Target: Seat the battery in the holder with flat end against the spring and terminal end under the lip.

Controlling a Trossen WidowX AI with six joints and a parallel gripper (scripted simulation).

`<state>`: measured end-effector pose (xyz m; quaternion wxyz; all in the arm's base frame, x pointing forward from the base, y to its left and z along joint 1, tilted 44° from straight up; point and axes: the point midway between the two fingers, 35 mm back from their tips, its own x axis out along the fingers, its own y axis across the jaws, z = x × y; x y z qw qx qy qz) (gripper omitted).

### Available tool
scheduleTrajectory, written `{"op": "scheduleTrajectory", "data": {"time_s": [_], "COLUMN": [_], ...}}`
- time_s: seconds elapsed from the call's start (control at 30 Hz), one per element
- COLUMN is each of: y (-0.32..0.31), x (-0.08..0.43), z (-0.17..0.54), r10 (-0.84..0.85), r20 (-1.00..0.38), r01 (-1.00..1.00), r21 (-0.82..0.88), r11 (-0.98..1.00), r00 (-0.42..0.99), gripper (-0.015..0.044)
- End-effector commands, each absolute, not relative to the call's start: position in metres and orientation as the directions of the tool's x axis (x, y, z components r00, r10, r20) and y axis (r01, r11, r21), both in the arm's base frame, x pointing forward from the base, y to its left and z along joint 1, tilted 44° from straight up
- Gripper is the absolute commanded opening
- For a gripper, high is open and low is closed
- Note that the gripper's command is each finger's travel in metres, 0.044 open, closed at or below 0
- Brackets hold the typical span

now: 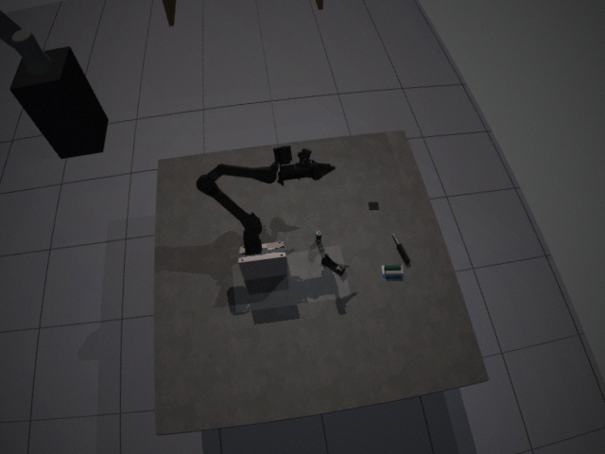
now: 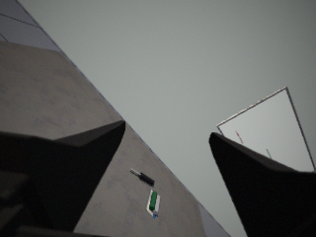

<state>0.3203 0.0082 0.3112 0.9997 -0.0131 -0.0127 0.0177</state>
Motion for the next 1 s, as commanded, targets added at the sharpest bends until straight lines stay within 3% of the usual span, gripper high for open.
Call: {"op": "scheduleTrajectory", "data": {"time_s": [0.0, 0.23, 0.43, 0.47, 0.57, 0.73, 0.97], "y": [0.008, -0.003, -0.011, -0.012, -0.013, -0.013, -0.010], "x": [0.322, 0.358, 0.347, 0.342, 0.327, 0.304, 0.303], "z": [0.309, 0.203, 0.119, 0.108, 0.082, 0.060, 0.054], "r10": [0.038, 0.136, 0.298, 0.334, 0.452, 0.662, 0.689], "r20": [0.010, -0.500, -0.800, -0.824, -0.849, -0.749, -0.724], "r01": [-0.038, -0.229, -0.424, -0.444, -0.470, -0.411, -0.394], "r21": [-0.033, -0.130, 0.061, 0.114, 0.292, 0.591, 0.628], "r11": [0.999, 0.965, 0.904, 0.889, 0.833, 0.694, 0.671], "r00": [0.999, 0.855, 0.521, 0.458, 0.274, 0.040, 0.018], "gripper": [0.0374, 0.0190, 0.0032, 0.0006, 0.0000, 0.0000, 0.0000]}}
